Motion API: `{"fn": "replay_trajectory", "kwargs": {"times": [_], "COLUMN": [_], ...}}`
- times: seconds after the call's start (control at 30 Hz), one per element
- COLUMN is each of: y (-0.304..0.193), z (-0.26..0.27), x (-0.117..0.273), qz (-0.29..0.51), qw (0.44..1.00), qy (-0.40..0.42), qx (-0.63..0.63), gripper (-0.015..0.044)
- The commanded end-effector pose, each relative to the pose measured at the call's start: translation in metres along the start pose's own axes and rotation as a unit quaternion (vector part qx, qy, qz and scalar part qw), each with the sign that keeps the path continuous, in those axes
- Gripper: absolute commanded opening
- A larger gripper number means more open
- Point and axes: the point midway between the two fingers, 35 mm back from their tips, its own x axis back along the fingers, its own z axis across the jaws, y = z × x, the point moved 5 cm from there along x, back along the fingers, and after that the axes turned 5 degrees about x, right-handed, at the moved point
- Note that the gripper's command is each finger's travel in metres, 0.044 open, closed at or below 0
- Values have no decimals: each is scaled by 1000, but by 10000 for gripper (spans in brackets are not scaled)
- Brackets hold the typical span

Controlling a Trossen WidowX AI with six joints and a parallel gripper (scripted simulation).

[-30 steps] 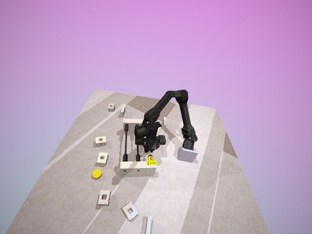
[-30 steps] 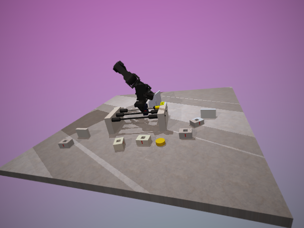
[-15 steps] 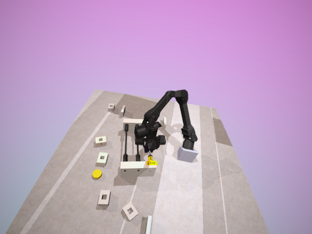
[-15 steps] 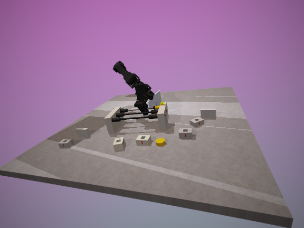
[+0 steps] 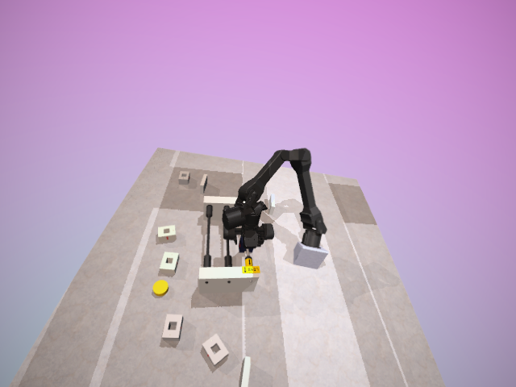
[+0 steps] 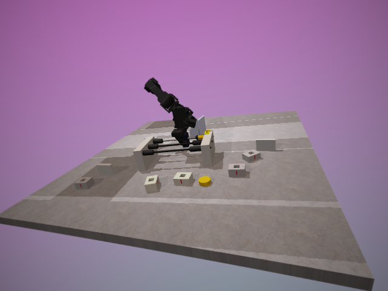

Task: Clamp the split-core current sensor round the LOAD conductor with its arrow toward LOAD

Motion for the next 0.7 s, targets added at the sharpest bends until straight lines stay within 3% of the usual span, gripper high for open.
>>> {"fn": "replay_trajectory", "kwargs": {"times": [0.0, 0.3, 0.53, 0.67], "y": [0, 0, 4, 4], "z": [0, -1, 0, 1], "x": [0, 2, 95, 105], "qz": [0, 0, -2, -2], "qw": [1000, 1000, 1000, 1000], "qy": [0, 0, -4, -4], "qx": [0, 0, 0, 0], "gripper": [440, 440, 440, 440]}}
